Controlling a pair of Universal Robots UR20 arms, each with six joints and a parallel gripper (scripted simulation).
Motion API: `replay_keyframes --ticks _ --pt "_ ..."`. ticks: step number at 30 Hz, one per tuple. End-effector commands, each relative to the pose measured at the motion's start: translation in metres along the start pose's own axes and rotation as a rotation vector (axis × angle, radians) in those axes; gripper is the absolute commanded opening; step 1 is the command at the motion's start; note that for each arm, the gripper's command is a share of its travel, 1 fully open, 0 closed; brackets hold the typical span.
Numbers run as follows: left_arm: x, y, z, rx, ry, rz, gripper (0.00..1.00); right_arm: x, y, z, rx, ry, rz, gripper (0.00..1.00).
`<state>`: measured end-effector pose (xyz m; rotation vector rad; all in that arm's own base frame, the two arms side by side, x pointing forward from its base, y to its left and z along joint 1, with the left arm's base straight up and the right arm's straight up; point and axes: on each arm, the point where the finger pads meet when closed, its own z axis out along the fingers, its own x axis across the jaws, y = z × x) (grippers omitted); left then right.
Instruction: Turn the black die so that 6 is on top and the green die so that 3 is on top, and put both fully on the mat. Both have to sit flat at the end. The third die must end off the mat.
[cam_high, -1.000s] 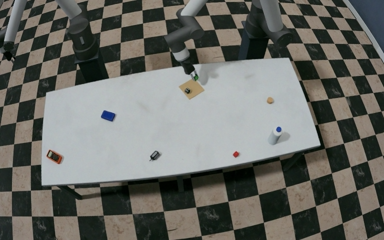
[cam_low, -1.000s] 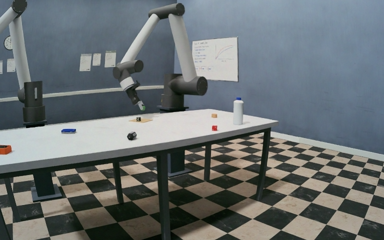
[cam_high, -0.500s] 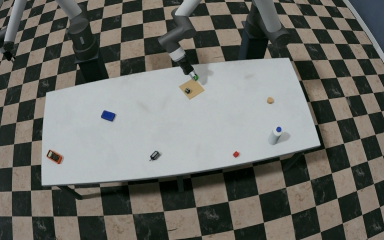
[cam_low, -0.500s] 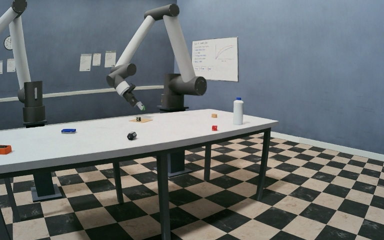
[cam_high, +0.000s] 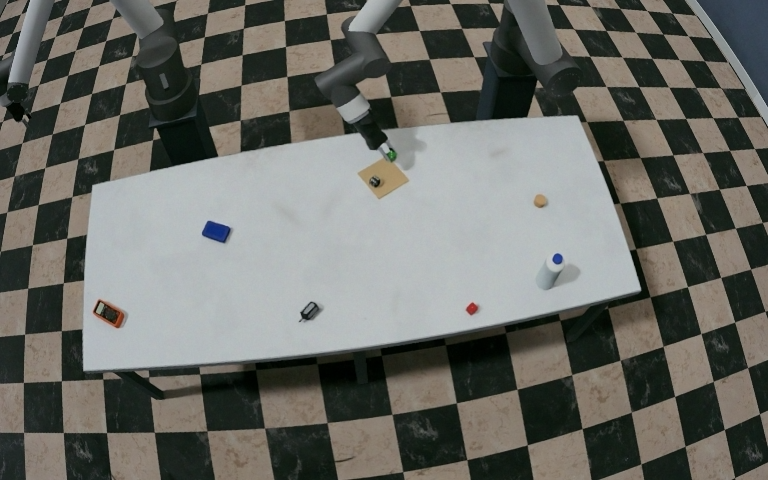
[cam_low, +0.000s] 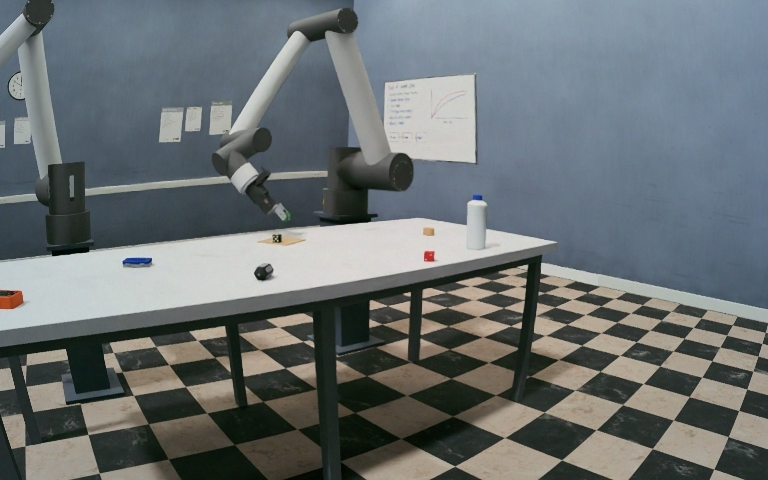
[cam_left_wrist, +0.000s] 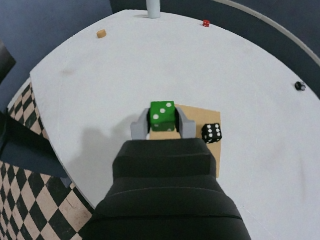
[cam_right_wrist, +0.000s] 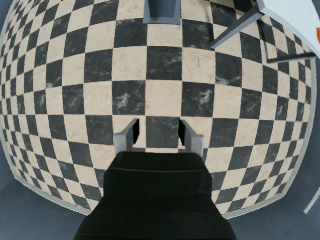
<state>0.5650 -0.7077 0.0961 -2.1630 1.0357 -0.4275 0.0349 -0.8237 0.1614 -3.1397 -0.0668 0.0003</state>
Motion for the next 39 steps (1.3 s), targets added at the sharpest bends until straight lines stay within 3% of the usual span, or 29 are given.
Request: replay_keyframes --ticks 1,39 --pt "0.0 0.001 0.0 0.0 0.001 -0.001 0.57 0.0 0.0 -0.001 -0.001 0.0 0.0 1.0" --pt "0.001 0.033 0.033 0.0 0.001 -0.001 0.57 0.0 0.0 -0.001 -0.001 0.0 0.0 1.0"
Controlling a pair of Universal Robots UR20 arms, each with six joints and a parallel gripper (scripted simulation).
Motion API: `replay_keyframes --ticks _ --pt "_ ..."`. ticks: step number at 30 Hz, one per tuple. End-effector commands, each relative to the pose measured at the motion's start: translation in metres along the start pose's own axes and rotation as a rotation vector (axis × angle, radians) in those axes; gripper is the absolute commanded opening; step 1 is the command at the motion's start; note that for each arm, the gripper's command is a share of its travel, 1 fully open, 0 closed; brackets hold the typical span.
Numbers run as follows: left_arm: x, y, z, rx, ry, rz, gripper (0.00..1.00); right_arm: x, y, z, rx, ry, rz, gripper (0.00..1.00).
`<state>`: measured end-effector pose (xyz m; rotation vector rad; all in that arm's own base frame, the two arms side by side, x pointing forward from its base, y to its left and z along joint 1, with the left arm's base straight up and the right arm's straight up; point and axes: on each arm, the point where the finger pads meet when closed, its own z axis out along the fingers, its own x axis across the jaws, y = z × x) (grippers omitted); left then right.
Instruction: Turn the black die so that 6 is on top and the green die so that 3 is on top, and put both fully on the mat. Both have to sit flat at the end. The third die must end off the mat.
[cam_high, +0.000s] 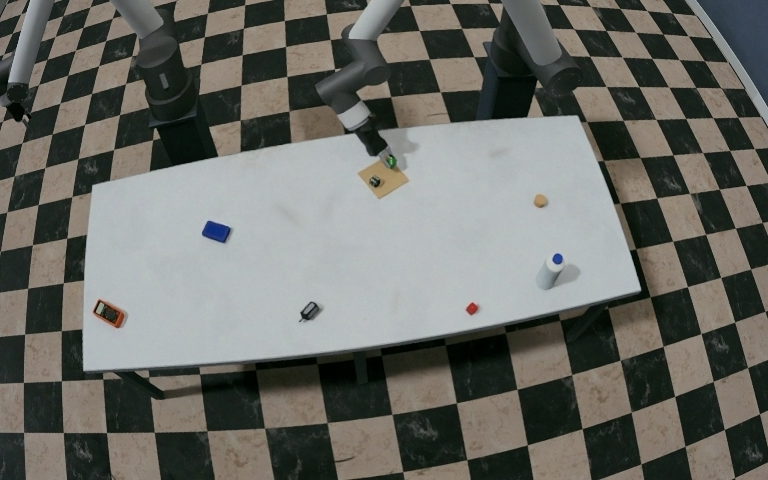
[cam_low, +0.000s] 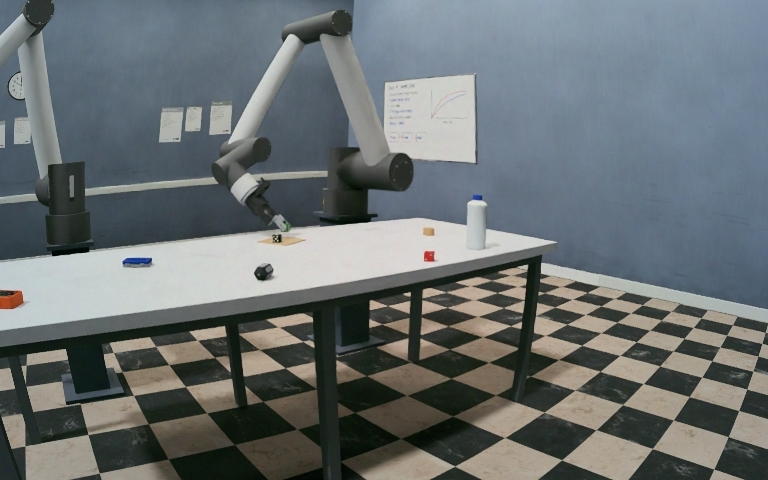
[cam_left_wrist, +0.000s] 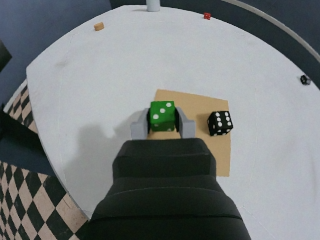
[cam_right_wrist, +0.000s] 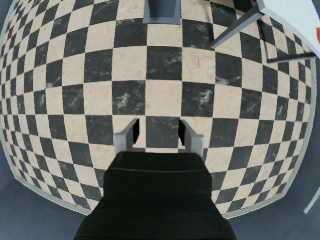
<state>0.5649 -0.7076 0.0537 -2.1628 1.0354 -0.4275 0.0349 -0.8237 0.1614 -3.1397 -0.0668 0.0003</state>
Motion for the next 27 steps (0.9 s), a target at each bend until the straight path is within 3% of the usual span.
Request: replay_keyframes --ticks 1,27 --pt "0.001 0.004 0.004 0.0 0.001 -0.001 0.57 0.0 0.0 -0.001 -0.001 0.0 0.0 1.0" --pt "0.001 0.015 0.014 0.0 0.001 -0.001 0.57 0.0 0.0 -0.001 -0.001 0.0 0.0 1.0"
